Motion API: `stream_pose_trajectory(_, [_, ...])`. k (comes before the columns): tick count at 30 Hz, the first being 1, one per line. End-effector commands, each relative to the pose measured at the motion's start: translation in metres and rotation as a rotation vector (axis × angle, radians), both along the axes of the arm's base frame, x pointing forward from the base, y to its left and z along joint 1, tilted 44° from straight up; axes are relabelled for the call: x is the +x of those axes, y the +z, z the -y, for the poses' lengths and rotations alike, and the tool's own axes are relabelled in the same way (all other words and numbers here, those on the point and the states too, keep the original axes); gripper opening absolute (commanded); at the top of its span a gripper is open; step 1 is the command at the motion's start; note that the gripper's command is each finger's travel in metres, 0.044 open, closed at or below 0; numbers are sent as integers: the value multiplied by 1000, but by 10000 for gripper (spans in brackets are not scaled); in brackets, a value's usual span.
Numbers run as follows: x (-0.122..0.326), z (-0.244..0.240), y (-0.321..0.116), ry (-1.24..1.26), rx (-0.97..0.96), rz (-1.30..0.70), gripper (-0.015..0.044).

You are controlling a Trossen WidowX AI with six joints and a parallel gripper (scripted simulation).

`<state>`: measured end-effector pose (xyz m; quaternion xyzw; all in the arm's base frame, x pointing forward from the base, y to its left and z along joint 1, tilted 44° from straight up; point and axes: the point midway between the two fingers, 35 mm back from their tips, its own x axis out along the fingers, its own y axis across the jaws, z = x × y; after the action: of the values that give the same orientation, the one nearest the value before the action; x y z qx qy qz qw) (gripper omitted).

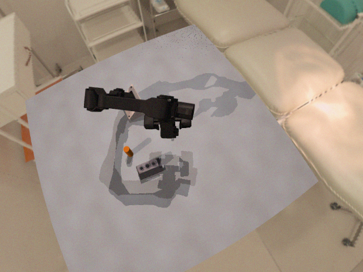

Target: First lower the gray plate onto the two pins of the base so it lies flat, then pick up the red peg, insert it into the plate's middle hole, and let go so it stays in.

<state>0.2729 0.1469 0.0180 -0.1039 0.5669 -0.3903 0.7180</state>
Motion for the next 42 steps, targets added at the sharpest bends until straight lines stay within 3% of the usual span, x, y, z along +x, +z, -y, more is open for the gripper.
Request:
stream_pose_trajectory(1, [-44,-21,-31,-437,20,404,440])
stream_pose_trajectory(16, [-47,-18,-28,-437,19,404,440])
stream_pose_trajectory(42, [-41,24,-74,-437,19,405,440])
